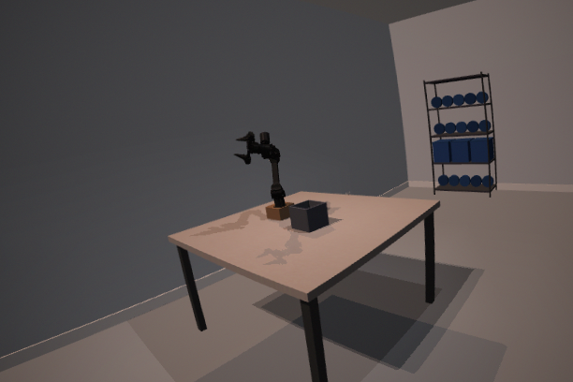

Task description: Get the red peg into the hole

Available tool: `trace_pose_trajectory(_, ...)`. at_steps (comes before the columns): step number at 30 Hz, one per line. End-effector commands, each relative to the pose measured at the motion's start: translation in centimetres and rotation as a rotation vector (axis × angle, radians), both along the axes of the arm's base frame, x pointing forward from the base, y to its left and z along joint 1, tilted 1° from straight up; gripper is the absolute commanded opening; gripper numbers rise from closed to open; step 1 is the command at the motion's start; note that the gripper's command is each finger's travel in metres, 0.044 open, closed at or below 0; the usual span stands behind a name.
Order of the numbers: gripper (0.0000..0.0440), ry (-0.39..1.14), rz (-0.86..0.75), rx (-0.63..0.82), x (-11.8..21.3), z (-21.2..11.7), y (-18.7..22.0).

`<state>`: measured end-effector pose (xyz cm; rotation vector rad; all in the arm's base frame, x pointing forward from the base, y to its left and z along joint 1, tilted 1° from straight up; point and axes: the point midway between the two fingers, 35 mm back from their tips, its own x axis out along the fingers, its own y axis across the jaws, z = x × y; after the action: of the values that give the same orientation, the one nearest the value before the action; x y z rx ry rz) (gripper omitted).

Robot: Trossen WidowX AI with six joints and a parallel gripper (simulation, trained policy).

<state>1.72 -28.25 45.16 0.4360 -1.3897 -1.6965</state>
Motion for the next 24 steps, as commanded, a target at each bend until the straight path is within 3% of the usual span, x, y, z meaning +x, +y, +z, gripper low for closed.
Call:
trace_pose_trajectory(1,0.044,-0.029,0.113,-0.032,1.9,1.1,0.3)
trace_pose_trajectory(24,0.044,-0.288,0.775,0.004,14.5,1.2,3.4)
